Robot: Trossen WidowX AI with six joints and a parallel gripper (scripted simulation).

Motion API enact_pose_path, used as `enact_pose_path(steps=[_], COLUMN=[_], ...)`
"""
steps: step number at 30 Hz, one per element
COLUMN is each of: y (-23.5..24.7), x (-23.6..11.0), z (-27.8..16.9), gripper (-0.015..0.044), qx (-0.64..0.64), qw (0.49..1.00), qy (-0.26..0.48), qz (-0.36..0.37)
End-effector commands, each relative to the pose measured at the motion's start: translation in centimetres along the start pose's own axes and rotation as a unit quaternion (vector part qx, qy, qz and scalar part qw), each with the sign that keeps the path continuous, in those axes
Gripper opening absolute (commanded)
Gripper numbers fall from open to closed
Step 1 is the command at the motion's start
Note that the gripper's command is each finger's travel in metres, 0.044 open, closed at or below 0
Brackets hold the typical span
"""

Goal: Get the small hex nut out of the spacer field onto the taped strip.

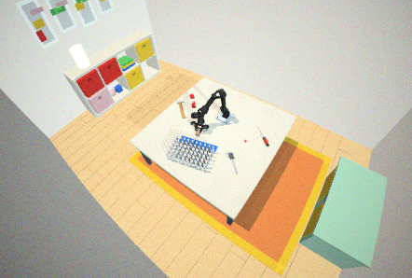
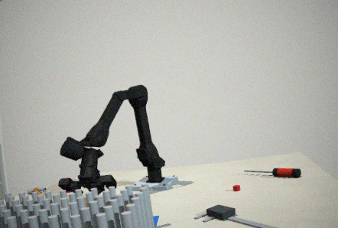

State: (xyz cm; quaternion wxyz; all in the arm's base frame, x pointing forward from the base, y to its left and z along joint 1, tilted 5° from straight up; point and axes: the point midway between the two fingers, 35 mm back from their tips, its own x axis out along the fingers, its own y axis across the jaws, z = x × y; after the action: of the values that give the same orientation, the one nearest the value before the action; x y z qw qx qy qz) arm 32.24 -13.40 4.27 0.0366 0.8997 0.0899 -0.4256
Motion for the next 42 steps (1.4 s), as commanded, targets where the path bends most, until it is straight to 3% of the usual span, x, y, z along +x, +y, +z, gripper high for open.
enact_pose_path(steps=[1, 42], y=[-0.2, -0.2], x=[-0.3, -2.2], z=[0.4, 3.3], gripper=[0.0000, 0.0000], qx=[-0.002, -0.001], qw=[1.000, 1.000], qy=[0.002, 0.000], qz=[-0.003, -0.003])
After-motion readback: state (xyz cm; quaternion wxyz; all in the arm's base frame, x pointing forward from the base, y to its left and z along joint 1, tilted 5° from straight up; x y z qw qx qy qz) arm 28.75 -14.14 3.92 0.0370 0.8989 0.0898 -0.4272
